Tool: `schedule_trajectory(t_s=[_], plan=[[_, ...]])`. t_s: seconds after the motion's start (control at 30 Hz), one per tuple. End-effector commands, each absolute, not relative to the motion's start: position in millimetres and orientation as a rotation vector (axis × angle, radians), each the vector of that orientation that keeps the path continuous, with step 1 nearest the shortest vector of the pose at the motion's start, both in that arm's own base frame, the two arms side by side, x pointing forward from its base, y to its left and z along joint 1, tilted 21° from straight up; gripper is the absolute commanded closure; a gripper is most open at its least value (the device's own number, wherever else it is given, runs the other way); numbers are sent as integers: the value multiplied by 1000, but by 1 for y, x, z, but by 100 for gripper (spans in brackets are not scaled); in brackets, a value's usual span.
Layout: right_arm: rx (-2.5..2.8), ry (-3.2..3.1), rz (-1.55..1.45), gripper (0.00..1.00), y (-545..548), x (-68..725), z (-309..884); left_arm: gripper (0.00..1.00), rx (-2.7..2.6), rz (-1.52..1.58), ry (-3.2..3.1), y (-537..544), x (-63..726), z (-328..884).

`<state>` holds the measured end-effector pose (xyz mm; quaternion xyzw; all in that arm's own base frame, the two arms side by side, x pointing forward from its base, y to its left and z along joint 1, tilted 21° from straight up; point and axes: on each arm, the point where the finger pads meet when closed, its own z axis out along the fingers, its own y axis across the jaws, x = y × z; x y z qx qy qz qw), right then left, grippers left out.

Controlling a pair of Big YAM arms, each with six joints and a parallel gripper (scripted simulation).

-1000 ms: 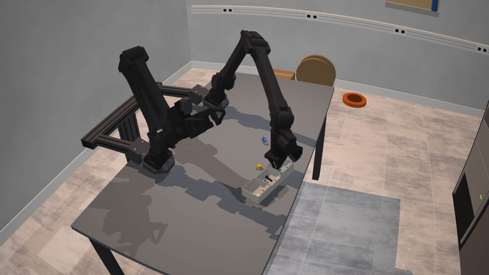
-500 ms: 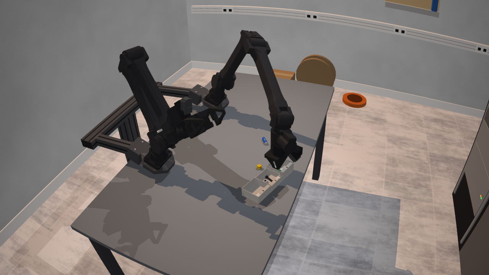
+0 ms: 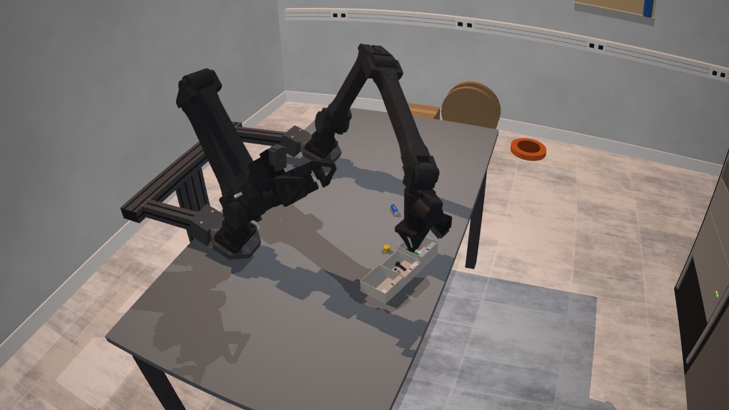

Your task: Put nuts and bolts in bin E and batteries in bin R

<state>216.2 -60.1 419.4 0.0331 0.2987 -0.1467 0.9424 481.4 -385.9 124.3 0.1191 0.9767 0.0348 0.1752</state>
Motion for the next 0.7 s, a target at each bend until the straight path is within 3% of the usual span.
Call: schedule_trajectory(t_s=[0.0, 0.67], plan=[[68, 589, -304, 0, -61, 211, 422, 81, 359, 52, 2723, -405, 487, 156], [68, 589, -304, 0, -61, 211, 422, 81, 330, 30, 2707, -405, 471, 203]])
